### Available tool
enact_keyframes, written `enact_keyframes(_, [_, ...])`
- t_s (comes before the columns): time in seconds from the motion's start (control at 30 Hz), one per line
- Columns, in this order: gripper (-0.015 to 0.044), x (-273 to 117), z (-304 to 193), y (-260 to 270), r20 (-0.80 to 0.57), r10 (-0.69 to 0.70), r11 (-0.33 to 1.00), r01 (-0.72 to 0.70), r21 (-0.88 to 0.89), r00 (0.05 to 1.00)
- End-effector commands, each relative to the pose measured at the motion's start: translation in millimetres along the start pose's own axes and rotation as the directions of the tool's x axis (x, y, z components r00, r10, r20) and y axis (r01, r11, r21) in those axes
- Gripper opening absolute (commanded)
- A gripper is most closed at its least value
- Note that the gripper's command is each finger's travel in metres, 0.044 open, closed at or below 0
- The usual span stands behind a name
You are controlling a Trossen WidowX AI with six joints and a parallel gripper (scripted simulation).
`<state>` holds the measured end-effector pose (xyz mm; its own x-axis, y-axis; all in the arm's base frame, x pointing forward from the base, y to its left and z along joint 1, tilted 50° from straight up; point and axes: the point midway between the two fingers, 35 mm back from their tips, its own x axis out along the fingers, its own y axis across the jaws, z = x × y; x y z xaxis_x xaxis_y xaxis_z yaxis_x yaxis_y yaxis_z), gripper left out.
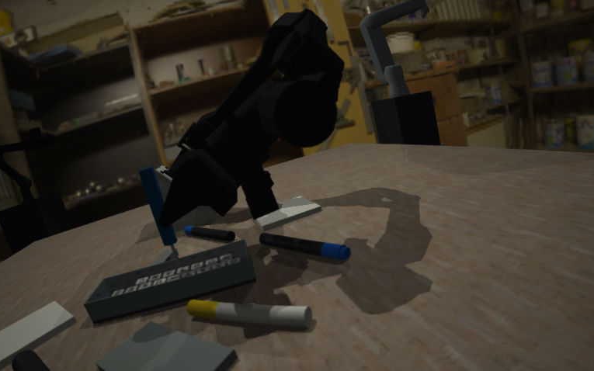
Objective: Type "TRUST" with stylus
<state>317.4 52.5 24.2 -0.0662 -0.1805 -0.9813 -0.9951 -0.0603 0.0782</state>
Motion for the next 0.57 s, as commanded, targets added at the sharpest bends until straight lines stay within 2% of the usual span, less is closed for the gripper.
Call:
enact_keyframes(0.0, [0.0081, -12.4, -20.1, -2.0, -0.001, -0.009, 1.0, 0.009, 0.008, 1.0])
enact_keyframes(0.53, [0.0081, -11.2, -20.8, -0.5, 0.002, -0.005, 1.0, 0.005, 0.014, 1.0])
